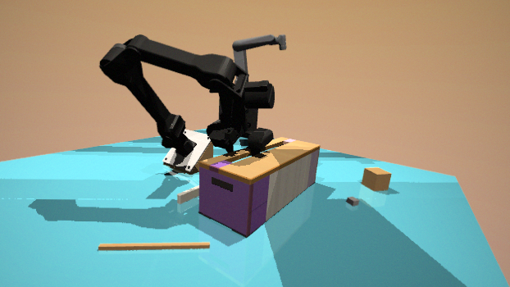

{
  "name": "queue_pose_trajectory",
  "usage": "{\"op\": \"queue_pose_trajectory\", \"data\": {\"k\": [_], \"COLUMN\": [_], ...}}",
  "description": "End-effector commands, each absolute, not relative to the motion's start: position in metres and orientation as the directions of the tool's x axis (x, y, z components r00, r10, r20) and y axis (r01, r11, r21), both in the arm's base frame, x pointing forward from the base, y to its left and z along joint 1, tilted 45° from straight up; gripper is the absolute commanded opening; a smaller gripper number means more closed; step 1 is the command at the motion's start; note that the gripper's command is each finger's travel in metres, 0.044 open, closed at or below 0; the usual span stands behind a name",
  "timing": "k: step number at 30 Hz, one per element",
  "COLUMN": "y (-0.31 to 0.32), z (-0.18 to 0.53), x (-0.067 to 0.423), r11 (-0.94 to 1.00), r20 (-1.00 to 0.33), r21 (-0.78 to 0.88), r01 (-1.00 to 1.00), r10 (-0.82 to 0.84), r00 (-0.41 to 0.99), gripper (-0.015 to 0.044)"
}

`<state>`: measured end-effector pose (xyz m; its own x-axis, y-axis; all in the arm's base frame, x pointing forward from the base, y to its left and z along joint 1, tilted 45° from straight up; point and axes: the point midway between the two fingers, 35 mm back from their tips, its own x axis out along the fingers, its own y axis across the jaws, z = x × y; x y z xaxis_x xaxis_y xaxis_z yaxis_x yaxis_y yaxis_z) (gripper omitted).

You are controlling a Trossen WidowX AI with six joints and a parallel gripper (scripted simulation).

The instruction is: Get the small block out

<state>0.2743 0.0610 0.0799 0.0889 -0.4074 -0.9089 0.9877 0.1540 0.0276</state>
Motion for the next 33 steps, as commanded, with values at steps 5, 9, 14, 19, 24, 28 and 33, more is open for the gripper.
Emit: {"op": "queue_pose_trajectory", "data": {"k": [5, 9, 14, 19, 24, 28, 33], "y": [0.049, 0.055, 0.065, 0.073, 0.081, 0.088, 0.096], "z": [0.071, 0.074, 0.063, 0.055, 0.047, 0.041, 0.033], "x": [0.272, 0.274, 0.272, 0.271, 0.270, 0.269, 0.268], "r11": [0.157, 0.154, 0.153, 0.153, 0.153, 0.153, 0.153], "r20": [-0.907, -0.909, -0.909, -0.909, -0.909, -0.909, -0.910], "r21": [0.027, 0.028, 0.027, 0.027, 0.027, 0.027, 0.027], "r01": [0.987, 0.988, 0.988, 0.988, 0.988, 0.988, 0.988], "r10": [-0.412, -0.408, -0.408, -0.407, -0.407, -0.407, -0.406], "r00": [0.091, 0.089, 0.088, 0.088, 0.088, 0.088, 0.088], "gripper": [0.0400, 0.0400, 0.0400, 0.0400, 0.0400, 0.0400, 0.0400]}}
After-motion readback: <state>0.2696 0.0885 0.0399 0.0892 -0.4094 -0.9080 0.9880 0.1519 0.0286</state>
